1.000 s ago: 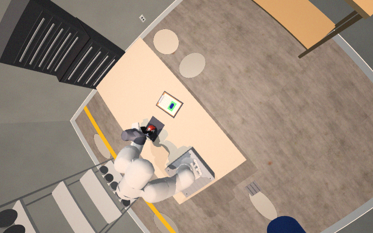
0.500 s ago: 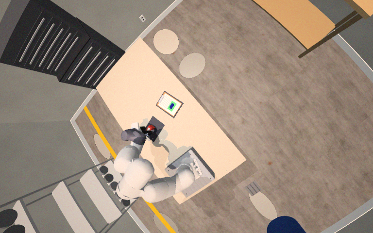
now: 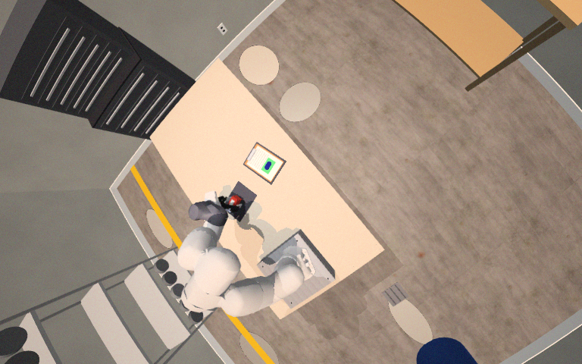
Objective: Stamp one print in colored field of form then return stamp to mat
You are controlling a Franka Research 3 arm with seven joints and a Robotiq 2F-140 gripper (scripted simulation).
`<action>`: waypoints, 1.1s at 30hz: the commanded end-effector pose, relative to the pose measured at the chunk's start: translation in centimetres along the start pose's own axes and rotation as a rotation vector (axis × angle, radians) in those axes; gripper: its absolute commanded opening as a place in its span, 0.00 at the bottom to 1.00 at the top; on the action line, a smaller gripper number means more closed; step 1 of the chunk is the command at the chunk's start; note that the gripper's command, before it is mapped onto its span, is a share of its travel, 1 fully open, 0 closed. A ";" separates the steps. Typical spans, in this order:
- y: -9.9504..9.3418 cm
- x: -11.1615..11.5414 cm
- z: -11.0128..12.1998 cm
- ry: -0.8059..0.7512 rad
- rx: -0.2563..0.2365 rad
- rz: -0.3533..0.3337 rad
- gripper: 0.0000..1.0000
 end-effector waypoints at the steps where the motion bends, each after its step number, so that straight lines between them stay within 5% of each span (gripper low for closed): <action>1: -0.1 0.0 -0.2 0.003 -0.003 0.001 0.51; 33: -0.8 0.0 -0.2 0.003 -0.003 0.001 0.51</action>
Point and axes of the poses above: the point where the finger pads meet when closed, its own y axis out along the fingers, its own z axis across the jaws, x = y × z, the point moved 4 cm from there along -y, back along the fingers, and after that the axes turned 15 degrees about y, right-handed, at the moved point
